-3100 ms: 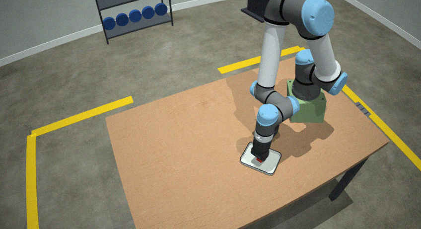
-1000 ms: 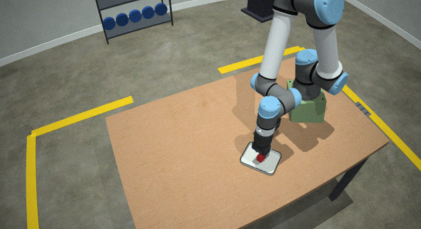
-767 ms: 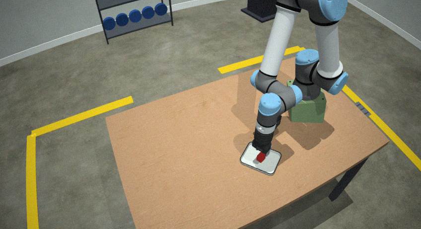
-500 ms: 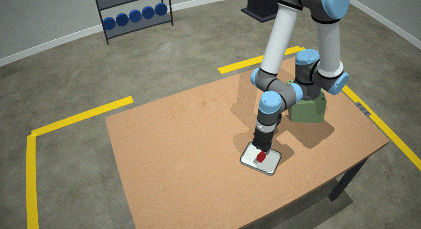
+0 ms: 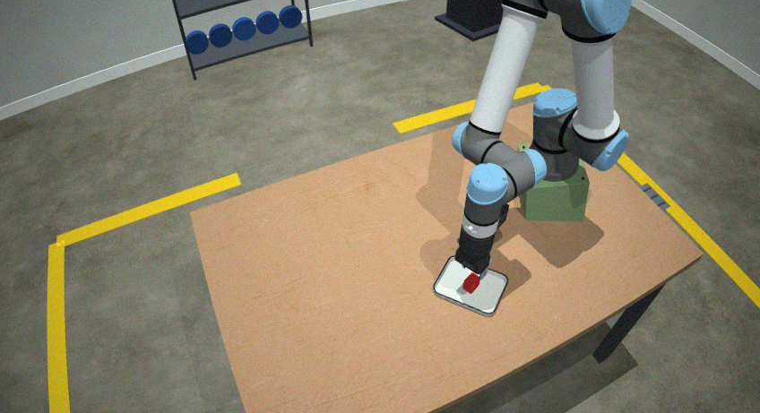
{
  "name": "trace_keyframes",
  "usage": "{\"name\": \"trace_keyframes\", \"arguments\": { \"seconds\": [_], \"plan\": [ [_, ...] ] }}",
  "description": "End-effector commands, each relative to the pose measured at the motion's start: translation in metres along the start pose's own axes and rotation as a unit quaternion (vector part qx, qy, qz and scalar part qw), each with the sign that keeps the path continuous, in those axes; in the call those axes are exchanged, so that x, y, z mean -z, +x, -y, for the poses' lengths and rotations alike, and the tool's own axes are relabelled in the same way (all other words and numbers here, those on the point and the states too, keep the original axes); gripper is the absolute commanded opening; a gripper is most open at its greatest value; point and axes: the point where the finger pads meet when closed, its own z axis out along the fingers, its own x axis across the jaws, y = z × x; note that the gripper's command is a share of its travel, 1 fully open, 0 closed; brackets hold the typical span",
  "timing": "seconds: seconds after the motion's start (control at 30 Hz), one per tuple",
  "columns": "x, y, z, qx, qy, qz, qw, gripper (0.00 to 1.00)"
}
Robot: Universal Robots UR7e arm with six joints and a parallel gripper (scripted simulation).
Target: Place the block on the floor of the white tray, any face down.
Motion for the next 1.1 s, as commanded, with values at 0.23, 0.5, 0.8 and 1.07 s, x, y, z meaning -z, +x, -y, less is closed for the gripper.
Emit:
{"name": "trace_keyframes", "arguments": {
  "seconds": [0.23,0.5,0.8,1.07],
  "plan": [
    [0.0,-0.035,0.032,0.0,-0.001,0.0,1.0,0.91],
    [0.0,-0.089,0.083,0.0,-0.001,0.0,1.0,0.91],
    [0.0,-0.124,0.115,0.0,0.0,0.0,1.0,0.91],
    [0.0,-0.134,0.126,0.0,-0.001,0.0,1.0,0.91]
  ]
}}
